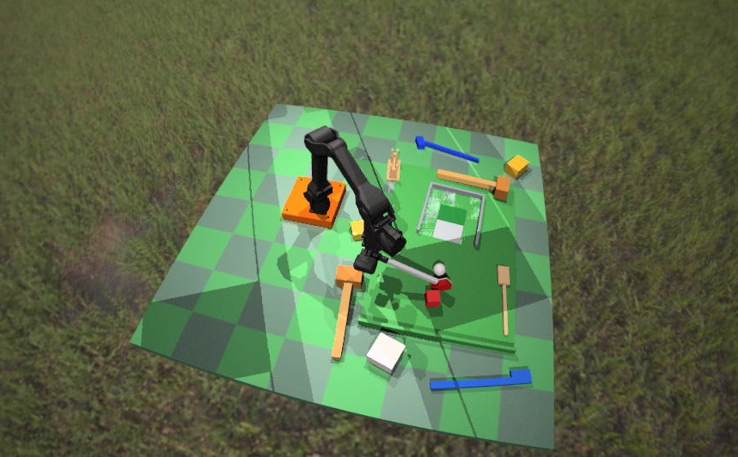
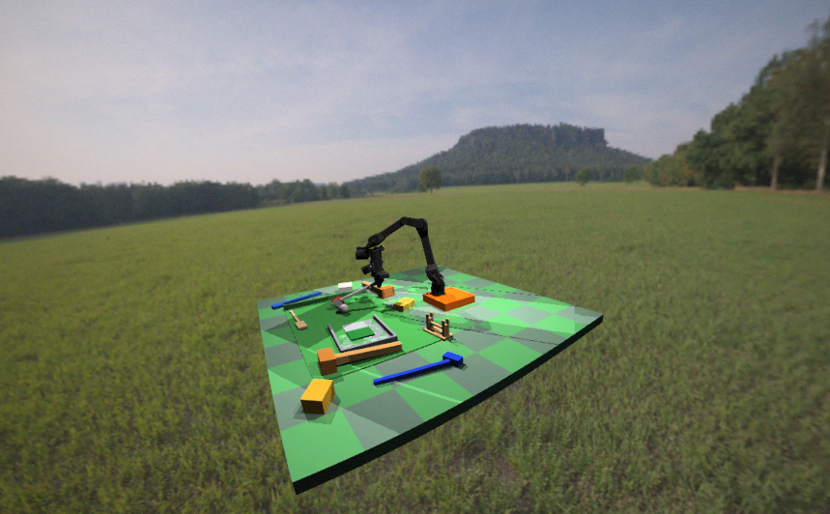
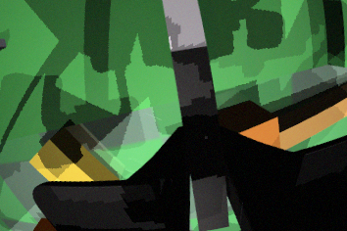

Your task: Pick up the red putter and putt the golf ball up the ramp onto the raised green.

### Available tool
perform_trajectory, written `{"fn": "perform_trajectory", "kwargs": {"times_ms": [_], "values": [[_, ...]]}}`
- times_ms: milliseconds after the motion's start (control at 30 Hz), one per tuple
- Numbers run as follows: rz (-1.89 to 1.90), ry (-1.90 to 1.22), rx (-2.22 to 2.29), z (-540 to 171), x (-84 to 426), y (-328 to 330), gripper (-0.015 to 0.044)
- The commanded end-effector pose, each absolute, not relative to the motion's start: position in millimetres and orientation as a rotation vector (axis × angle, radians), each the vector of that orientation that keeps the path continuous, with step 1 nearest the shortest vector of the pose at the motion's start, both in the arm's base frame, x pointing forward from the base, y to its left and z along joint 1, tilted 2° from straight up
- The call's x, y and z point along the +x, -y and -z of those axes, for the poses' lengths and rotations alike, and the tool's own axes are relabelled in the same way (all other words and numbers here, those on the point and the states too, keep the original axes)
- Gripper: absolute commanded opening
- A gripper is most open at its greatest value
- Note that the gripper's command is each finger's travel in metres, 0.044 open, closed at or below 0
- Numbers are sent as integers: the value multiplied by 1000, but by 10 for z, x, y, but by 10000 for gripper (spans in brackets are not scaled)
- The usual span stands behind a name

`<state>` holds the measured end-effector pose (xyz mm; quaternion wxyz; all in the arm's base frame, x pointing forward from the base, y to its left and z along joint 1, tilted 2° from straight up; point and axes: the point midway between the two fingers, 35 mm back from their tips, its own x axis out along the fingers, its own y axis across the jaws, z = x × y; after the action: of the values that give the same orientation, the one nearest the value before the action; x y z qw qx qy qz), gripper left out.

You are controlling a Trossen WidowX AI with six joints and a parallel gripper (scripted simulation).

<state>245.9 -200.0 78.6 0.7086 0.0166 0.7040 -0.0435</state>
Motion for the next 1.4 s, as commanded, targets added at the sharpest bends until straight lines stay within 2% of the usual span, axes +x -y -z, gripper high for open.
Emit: {"fn": "perform_trajectory", "kwargs": {"times_ms": [0,133,400,633,1000,1367], "values": [[97,-1563,37,-786,2459,2000,0],[96,-1563,37,-785,2485,1905,0],[91,-1558,40,-740,2558,908,0],[91,-1558,40,-814,2563,887,0],[91,-1558,40,-1331,2553,871,0],[86,-1564,40,-1243,2547,870,0]]}}
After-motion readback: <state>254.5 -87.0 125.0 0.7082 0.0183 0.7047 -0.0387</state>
